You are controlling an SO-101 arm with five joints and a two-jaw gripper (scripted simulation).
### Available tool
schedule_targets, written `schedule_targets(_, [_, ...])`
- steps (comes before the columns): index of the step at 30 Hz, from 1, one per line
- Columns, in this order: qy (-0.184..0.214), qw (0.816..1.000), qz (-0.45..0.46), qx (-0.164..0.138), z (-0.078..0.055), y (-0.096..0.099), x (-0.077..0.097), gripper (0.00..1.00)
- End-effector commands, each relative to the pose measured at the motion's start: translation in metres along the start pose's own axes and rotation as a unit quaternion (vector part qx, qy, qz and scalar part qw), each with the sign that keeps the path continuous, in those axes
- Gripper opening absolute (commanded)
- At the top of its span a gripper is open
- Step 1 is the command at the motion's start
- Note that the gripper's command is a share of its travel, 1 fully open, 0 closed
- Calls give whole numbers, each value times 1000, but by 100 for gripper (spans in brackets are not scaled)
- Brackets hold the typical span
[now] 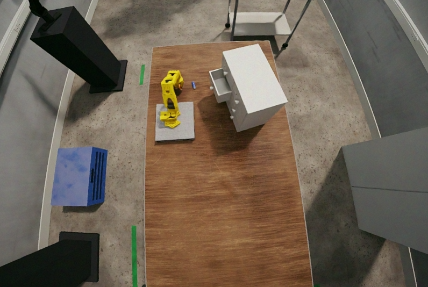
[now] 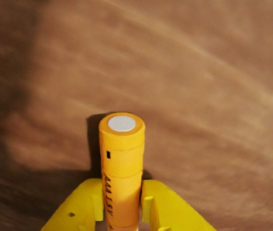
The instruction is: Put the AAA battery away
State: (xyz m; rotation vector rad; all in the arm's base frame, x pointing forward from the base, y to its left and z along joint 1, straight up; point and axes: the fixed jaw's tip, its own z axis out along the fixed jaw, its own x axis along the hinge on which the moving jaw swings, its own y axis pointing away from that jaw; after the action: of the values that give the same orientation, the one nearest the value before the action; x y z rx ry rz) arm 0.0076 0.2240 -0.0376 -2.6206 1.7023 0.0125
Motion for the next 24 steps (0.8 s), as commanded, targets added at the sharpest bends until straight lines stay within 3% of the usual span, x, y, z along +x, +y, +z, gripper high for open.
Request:
schedule_targets(1, [10, 1000, -4, -6, 5, 3, 4, 2])
schedule_targets(24, [10, 1000, -4, -6, 5, 3, 4, 0])
